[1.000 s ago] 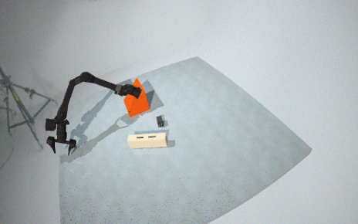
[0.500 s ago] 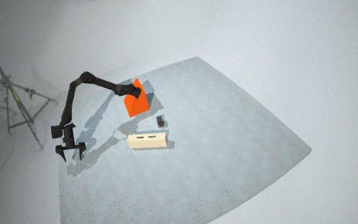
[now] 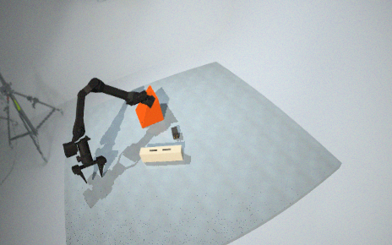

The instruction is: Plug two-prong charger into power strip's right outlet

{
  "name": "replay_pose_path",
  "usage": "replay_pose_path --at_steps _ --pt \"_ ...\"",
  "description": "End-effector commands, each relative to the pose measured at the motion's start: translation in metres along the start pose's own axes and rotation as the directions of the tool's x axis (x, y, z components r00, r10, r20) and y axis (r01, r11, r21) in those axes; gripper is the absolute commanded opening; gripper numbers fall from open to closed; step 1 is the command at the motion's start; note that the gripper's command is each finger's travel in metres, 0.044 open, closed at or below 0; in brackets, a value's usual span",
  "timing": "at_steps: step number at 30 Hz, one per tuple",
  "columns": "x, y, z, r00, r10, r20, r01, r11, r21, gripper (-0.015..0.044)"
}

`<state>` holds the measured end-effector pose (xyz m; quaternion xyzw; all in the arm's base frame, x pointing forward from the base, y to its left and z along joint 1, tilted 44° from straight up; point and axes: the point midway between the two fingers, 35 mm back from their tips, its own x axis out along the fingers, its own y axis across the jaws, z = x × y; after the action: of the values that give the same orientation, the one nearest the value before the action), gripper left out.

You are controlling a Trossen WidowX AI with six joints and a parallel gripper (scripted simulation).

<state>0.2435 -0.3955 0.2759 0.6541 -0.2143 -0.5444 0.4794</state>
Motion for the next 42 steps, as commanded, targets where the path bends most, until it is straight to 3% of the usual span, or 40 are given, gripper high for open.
replay_pose_path --at_steps 1,21,42 --pt "0.001 -0.019 -0.024 0.998 -0.048 -0.03 0.045 0.996 -0.076 0.044" --pt "-0.009 -0.1 -0.119 0.963 -0.234 -0.133 0.158 0.893 -0.422 0.044" --pt "-0.034 -0.188 -0.198 0.91 -0.375 -0.176 0.136 0.673 -0.727 0.044"
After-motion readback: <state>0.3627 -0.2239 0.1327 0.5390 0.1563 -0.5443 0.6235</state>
